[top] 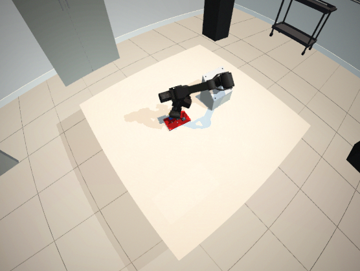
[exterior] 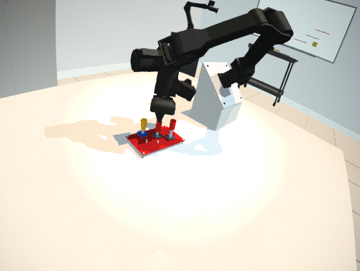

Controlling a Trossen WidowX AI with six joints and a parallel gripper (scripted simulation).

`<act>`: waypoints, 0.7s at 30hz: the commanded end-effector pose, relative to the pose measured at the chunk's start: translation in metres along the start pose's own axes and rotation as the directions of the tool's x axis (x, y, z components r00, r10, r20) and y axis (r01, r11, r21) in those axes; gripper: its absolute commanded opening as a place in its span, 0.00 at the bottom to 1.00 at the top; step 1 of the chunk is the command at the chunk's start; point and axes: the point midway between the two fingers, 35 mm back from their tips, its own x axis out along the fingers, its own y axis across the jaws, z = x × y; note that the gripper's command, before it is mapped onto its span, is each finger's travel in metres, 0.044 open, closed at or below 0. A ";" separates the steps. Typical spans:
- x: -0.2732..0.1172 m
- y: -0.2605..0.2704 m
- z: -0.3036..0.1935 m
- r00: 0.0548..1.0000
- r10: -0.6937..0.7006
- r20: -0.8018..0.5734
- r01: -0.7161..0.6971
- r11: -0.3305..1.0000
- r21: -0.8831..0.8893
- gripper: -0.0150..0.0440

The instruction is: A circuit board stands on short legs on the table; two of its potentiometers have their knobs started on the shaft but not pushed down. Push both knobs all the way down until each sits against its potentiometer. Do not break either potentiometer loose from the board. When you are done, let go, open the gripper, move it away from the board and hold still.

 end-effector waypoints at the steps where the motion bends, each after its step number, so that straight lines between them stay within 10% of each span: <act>1: 0.006 -0.001 0.001 1.000 0.003 0.006 -0.003 1.000 -0.005 0.25; 21: 0.008 -0.001 0.001 1.000 0.003 0.007 -0.003 1.000 -0.005 0.25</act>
